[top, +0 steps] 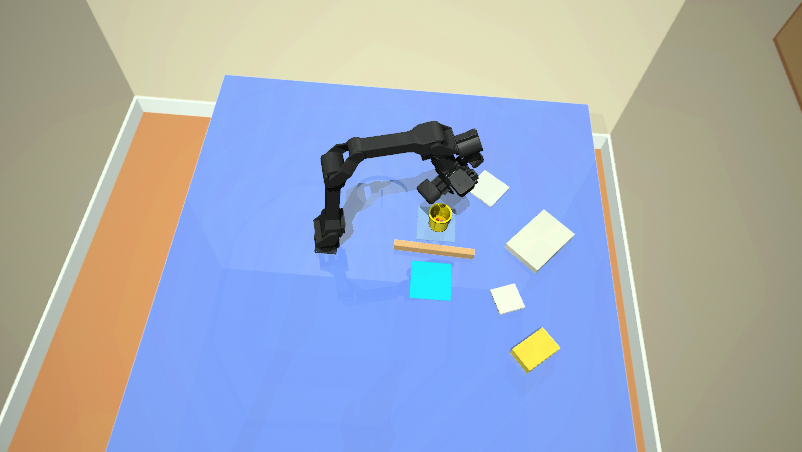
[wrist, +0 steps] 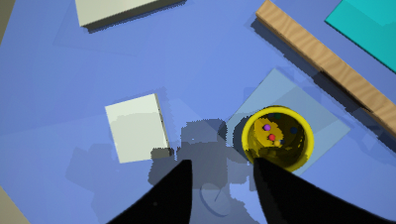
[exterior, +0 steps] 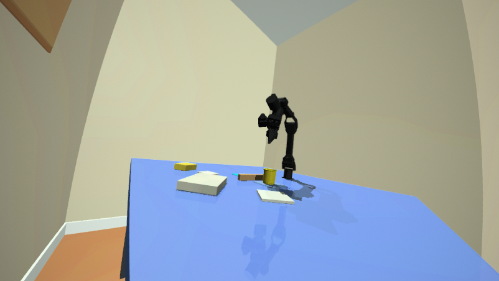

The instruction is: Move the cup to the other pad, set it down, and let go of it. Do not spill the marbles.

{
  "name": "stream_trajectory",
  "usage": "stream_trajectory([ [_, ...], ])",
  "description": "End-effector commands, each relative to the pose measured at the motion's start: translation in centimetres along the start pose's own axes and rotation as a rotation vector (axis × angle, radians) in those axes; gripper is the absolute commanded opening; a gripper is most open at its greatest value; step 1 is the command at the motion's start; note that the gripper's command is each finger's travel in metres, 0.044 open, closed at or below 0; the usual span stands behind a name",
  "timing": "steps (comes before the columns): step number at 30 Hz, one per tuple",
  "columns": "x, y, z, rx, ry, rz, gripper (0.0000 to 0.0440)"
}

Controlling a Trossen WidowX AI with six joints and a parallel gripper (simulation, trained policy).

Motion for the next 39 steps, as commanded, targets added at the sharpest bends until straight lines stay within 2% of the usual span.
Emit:
stream_trajectory([
  [1, 0.1, -0.2, 0.8, 0.049, 0.013, 0.011, 0.0150],
  [19, 1.1, -2.5, 5.9, 0.341, 0.087, 0.042, 0.0158],
  [39, 2.4, -5.1, 11.9, 0.491, 0.099, 0.065, 0.0183],
])
Point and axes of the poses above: the point midway between the two fingers, 35 mm back from their tips, its own z axis out along the fingers, its own y axis across the jaws, x = y × z, the point moved 6 cm from there along -z, back along the fingers, and after that the axes turned 1 degree about z, right-handed, at the moved point
